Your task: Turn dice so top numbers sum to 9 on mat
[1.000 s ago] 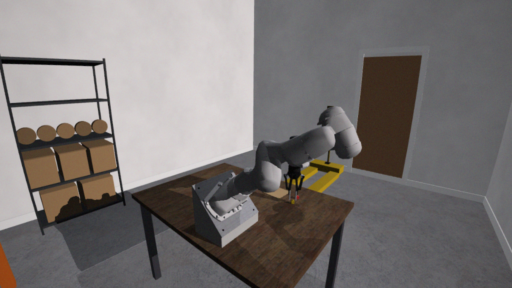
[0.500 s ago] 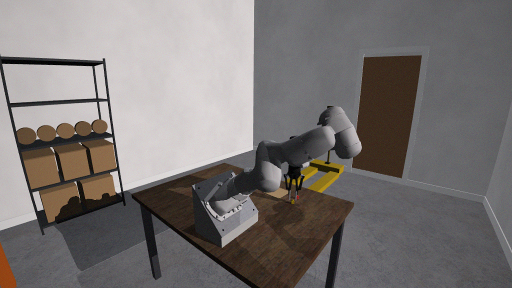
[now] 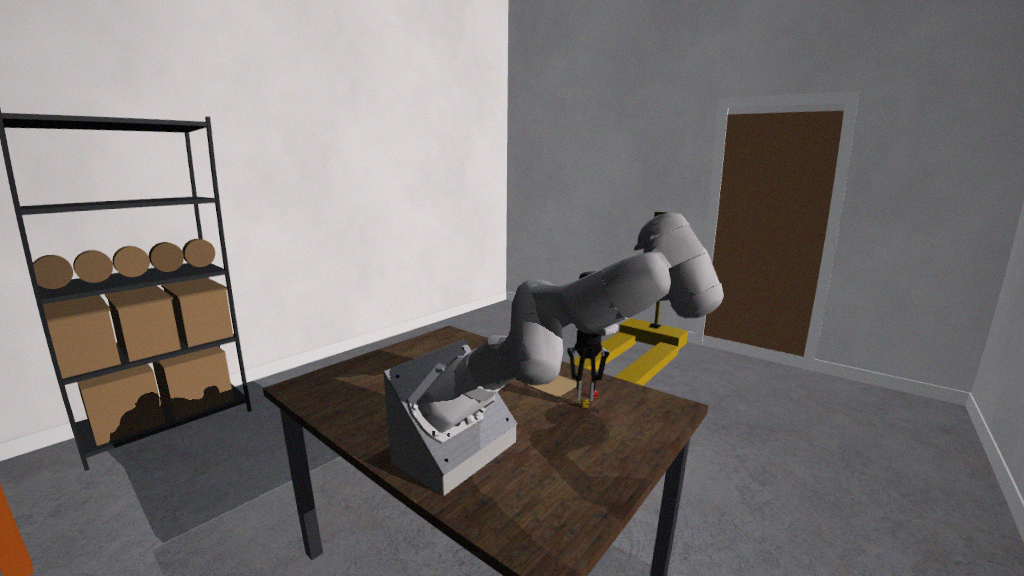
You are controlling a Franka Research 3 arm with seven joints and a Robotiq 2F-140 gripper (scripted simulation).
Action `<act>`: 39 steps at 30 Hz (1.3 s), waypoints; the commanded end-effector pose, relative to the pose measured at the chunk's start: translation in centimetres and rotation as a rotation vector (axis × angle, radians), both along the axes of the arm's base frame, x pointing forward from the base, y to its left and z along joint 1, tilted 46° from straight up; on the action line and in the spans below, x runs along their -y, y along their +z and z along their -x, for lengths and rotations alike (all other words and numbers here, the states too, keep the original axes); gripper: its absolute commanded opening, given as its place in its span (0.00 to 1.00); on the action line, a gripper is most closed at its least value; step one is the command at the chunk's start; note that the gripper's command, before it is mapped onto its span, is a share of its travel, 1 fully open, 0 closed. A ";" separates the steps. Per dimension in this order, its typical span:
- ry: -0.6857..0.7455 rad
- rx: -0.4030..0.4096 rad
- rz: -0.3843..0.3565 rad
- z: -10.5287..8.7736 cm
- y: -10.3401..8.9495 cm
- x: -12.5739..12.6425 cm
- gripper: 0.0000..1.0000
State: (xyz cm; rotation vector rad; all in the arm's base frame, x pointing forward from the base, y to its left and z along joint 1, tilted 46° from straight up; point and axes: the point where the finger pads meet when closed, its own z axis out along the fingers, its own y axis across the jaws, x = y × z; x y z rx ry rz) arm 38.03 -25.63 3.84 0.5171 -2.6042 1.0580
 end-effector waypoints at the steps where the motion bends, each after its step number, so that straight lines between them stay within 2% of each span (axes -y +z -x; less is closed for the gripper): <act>1: -0.001 0.003 0.000 -0.1 0.0 0.1 0.21; 19: -0.001 0.003 0.000 0.0 -0.1 0.2 0.21; 39: -0.001 0.003 0.000 0.2 -1.6 1.8 0.21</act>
